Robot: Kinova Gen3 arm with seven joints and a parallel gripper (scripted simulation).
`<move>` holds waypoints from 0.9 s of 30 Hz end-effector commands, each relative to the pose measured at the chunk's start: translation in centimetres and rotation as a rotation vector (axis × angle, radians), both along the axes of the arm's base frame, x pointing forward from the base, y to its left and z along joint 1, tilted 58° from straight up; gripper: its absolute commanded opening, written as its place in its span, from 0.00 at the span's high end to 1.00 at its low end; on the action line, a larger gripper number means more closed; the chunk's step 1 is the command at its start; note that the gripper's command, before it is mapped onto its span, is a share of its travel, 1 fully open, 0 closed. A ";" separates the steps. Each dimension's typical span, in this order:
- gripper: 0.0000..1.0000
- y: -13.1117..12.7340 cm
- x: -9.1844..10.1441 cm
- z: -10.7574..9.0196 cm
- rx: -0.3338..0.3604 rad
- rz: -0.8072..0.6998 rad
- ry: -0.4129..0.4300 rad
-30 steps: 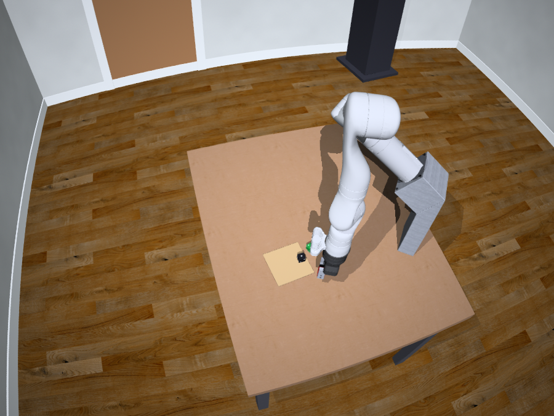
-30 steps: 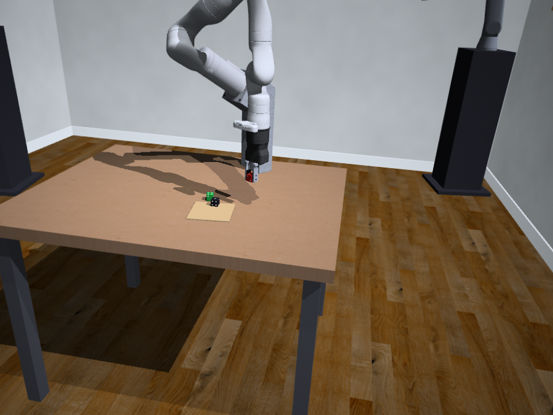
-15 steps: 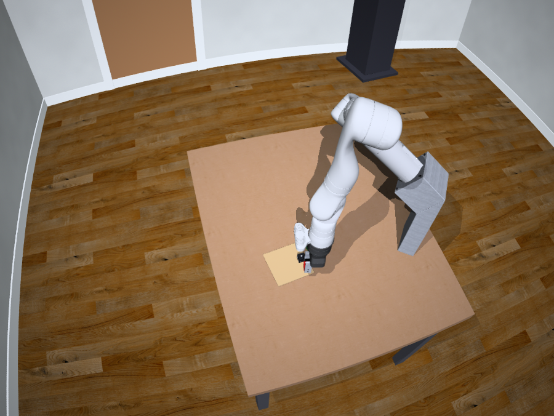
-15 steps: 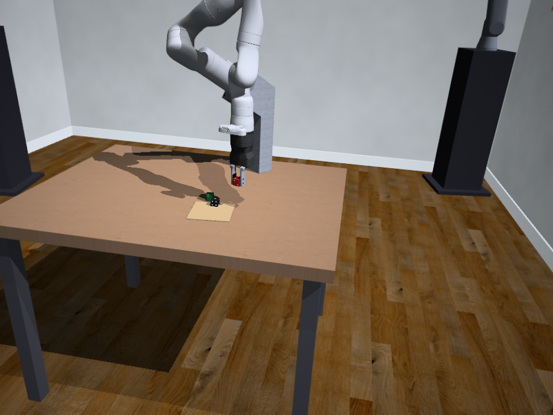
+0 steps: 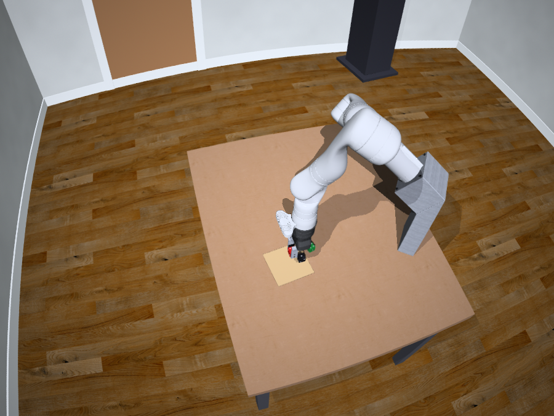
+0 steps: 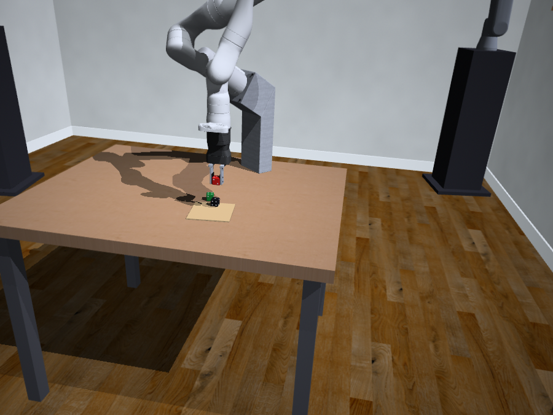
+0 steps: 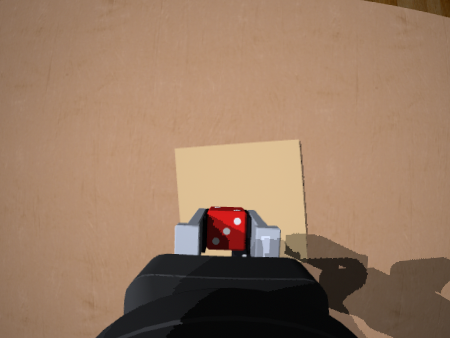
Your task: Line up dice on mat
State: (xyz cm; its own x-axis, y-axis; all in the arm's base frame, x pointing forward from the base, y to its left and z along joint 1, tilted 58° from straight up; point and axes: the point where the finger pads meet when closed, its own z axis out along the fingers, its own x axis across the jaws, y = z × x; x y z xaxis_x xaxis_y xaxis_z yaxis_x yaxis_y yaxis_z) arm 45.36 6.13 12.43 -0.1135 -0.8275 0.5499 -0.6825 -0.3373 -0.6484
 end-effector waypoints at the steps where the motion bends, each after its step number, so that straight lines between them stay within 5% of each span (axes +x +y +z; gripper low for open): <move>1: 0.51 -0.8 -0.2 0.7 -0.015 0.001 0.006; 27: 0.51 -1.1 -0.1 1.1 -0.034 0.019 0.018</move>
